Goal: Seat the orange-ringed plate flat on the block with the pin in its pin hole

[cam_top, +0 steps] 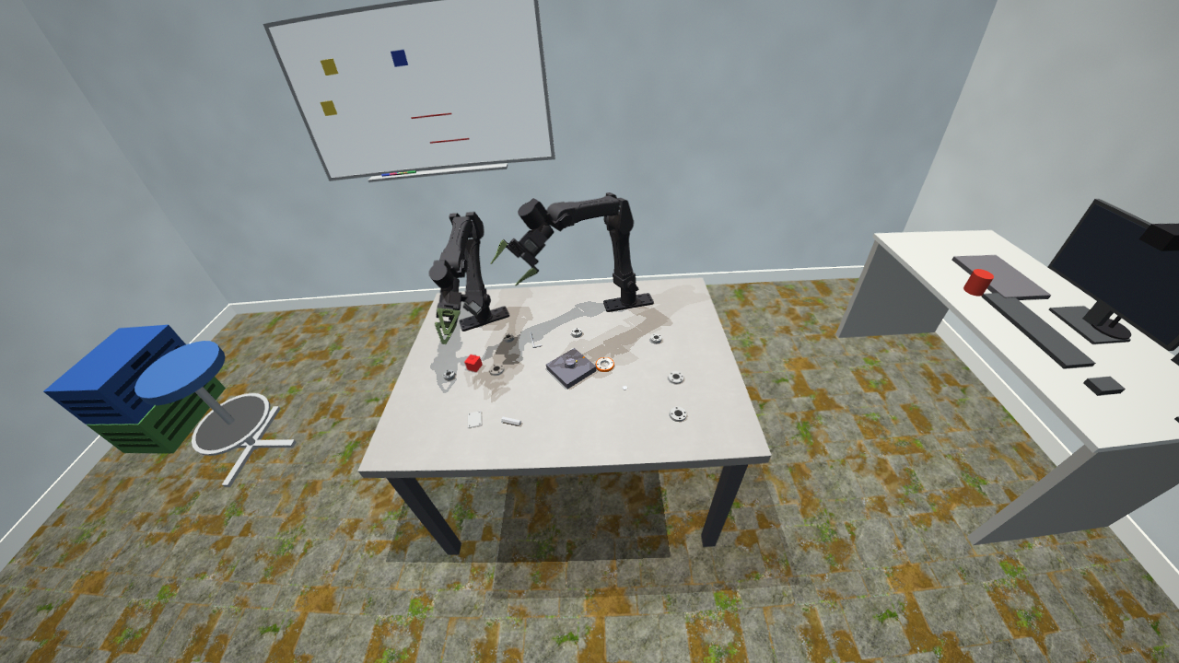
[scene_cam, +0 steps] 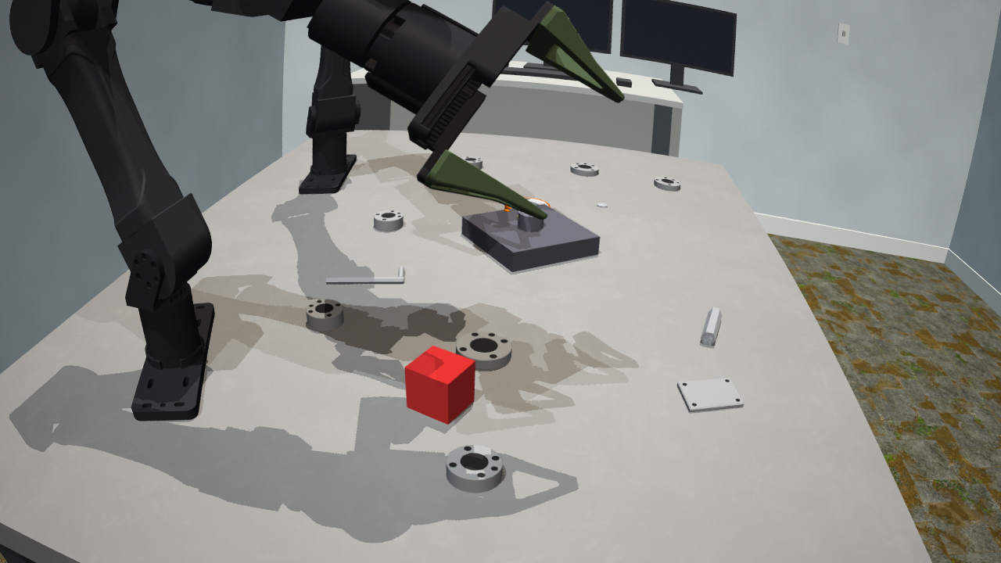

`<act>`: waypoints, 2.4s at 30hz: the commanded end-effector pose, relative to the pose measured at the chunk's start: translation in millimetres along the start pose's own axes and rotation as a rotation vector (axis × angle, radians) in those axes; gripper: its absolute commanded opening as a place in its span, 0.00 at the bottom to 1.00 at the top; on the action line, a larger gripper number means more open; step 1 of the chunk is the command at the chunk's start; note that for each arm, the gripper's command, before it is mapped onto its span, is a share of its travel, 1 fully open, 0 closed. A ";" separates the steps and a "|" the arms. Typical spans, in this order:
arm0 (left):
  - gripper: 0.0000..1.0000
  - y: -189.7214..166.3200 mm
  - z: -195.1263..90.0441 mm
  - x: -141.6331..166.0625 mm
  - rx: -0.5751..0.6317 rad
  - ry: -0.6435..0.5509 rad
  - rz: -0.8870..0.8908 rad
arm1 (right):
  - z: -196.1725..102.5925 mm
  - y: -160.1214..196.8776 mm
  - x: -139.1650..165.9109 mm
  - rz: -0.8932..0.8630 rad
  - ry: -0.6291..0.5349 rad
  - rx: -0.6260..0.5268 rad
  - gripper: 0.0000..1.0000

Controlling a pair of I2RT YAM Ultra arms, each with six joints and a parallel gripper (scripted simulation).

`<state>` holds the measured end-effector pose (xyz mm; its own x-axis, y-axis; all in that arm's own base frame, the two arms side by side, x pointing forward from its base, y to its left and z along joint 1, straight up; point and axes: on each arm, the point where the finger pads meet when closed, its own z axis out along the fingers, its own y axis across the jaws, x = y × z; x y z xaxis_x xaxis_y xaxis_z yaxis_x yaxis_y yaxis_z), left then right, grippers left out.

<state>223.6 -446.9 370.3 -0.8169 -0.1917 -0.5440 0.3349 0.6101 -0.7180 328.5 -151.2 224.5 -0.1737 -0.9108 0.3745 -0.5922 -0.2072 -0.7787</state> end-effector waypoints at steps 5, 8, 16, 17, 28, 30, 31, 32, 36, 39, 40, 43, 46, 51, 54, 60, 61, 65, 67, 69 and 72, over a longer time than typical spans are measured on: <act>1.00 -4.0 -3.6 -3.2 0.013 -0.009 -0.002 | -1.4 -3.8 1.8 0.000 0.005 0.011 1.00; 1.00 -4.0 -3.6 -3.2 0.013 -0.009 -0.002 | -1.4 -3.8 1.8 0.000 0.005 0.011 1.00; 1.00 -4.0 -3.6 -3.2 0.013 -0.009 -0.002 | -1.4 -3.8 1.8 0.000 0.005 0.011 1.00; 1.00 -4.0 -3.6 -3.2 0.013 -0.009 -0.002 | -1.4 -3.8 1.8 0.000 0.005 0.011 1.00; 0.80 -13.7 -13.6 -11.9 0.043 -0.033 -0.002 | -3.2 -4.1 1.4 0.005 0.002 0.009 1.00; 0.80 -13.7 -13.6 -11.9 0.043 -0.033 -0.002 | -3.2 -4.1 1.4 0.005 0.002 0.009 1.00; 0.80 -13.7 -13.6 -11.9 0.043 -0.033 -0.002 | -3.2 -4.1 1.4 0.005 0.002 0.009 1.00; 0.80 -13.7 -13.6 -11.9 0.043 -0.033 -0.002 | -3.2 -4.1 1.4 0.005 0.002 0.009 1.00; 0.80 34.0 18.9 8.8 -0.098 0.030 0.039 | -13.4 -32.1 5.2 0.027 0.016 0.098 1.00; 0.80 38.6 16.8 1.5 -0.121 0.027 0.161 | -6.0 -30.6 2.2 0.137 0.008 0.086 1.00; 0.80 55.5 23.0 8.0 -0.165 0.054 0.216 | -9.1 -36.5 2.0 0.182 0.007 0.106 1.00; 0.80 64.9 19.4 -5.2 -0.201 0.054 0.383 | -15.3 -51.3 -1.7 0.331 -0.012 0.149 1.00; 0.80 91.5 24.8 -4.7 -0.270 0.099 0.511 | -20.6 -65.1 -5.6 0.443 -0.033 0.188 1.00; 0.80 125.2 35.9 1.1 -0.346 0.174 0.629 | -21.9 -76.6 -11.2 0.552 -0.061 0.212 1.00; 0.80 148.1 36.5 -0.9 -0.398 0.234 0.750 | -31.0 -92.1 -14.3 0.663 -0.095 0.256 1.00; 0.80 206.4 40.1 3.9 -0.499 0.415 0.974 | -39.4 -116.4 -24.9 0.883 -0.175 0.302 1.00; 0.80 214.1 39.2 3.9 -0.510 0.444 1.010 | -44.6 -121.9 -25.5 0.920 -0.191 0.318 1.00; 0.80 244.7 34.5 5.5 -0.538 0.573 1.149 | -47.0 -134.9 -34.4 1.067 -0.251 0.325 1.00; 0.80 253.4 33.8 6.7 -0.543 0.611 1.182 | -52.5 -140.2 -34.9 1.105 -0.271 0.339 1.00; 0.80 249.2 31.4 0.1 -0.535 0.608 1.222 | -53.6 -143.0 -37.2 1.141 -0.288 0.338 1.00; 0.80 289.9 29.1 13.8 -0.551 0.781 1.306 | -64.0 -156.4 -41.0 1.251 -0.349 0.359 1.00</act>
<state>320.7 -318.5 157.8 -0.3216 0.8975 -0.3016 0.8506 0.4138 0.3244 377.6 -67.7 329.9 -0.2723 -0.6977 -0.6626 -0.0353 0.6954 -0.7178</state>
